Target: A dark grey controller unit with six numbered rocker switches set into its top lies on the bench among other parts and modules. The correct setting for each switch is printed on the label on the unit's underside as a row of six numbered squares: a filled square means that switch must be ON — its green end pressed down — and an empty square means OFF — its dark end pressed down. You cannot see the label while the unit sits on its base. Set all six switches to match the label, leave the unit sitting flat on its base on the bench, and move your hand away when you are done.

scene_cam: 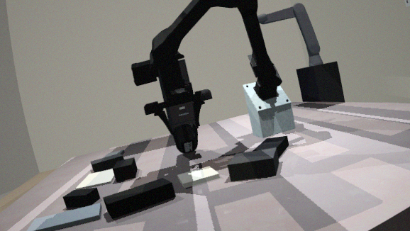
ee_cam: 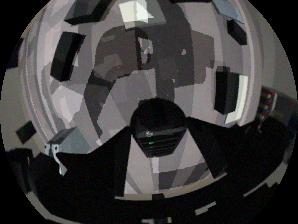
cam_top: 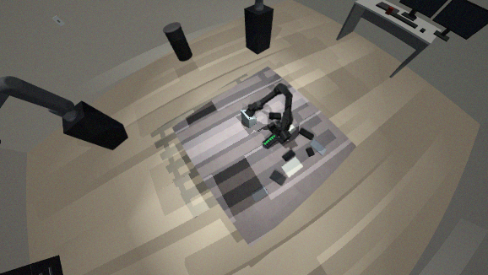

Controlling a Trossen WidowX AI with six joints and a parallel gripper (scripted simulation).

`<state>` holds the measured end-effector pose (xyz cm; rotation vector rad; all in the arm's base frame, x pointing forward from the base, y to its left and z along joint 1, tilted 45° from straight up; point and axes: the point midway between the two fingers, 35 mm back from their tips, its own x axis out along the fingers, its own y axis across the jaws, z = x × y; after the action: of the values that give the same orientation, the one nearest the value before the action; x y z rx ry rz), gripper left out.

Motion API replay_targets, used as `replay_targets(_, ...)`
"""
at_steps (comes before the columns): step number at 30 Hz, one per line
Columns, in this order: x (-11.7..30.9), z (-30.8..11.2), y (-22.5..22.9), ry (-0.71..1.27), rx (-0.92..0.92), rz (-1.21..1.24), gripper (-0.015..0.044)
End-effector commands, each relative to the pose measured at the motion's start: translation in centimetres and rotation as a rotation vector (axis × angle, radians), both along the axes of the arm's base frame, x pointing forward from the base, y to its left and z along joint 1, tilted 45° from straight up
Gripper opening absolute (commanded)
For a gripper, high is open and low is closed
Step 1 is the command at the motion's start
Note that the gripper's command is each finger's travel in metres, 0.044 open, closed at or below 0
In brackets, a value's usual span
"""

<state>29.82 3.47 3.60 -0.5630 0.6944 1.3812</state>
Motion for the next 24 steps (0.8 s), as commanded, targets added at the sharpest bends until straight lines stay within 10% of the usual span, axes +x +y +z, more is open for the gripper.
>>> replay_targets(1,0.3,0.2,-0.6,-0.01,0.006,-0.006,0.0336)
replay_targets(24,-0.3,-0.2,-2.1,-0.014,0.042,-0.007,0.0336)
